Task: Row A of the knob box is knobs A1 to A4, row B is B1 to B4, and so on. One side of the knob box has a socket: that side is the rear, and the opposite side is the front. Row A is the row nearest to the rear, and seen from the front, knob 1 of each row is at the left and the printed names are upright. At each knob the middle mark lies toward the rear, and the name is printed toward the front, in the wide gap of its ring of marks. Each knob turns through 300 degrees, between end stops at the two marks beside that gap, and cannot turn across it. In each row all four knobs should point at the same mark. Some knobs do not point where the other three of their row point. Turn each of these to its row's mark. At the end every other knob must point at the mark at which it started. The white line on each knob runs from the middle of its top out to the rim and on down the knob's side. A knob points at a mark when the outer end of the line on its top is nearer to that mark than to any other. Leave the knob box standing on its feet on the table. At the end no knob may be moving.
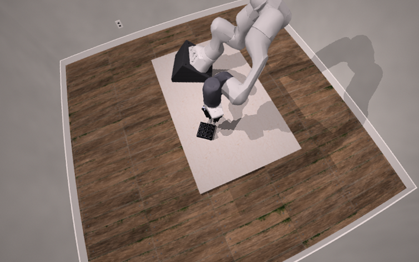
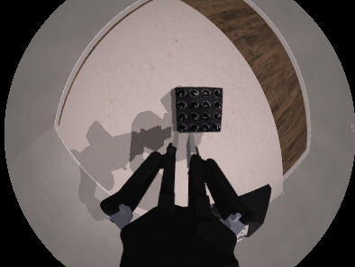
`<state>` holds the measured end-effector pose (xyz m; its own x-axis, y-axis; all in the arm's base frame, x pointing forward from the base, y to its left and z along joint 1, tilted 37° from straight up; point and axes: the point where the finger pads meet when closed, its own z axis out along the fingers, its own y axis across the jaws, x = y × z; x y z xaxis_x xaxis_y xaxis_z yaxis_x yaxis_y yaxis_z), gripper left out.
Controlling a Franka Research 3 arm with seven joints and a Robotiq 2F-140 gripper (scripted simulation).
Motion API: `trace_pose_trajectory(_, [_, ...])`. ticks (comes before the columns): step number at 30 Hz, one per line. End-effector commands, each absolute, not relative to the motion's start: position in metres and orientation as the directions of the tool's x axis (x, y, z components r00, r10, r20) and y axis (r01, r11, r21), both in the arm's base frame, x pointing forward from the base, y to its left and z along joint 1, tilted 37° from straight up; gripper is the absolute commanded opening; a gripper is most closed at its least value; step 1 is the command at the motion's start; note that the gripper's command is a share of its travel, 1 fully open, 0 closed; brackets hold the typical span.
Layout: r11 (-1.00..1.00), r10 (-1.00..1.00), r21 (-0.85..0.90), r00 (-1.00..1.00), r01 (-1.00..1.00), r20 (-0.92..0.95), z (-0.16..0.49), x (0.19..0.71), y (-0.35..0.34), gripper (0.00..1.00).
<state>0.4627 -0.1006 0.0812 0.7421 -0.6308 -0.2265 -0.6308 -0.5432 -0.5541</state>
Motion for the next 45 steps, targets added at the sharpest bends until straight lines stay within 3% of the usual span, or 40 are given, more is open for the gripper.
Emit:
trace_pose_trajectory(1, [-0.545,-0.626,-0.559,0.747,-0.625,-0.225,0.082,0.462,-0.099,0.12])
trace_pose_trajectory(45, [-0.545,-0.626,-0.559,0.747,-0.624,-0.225,0.053,0.470,-0.079,0.12])
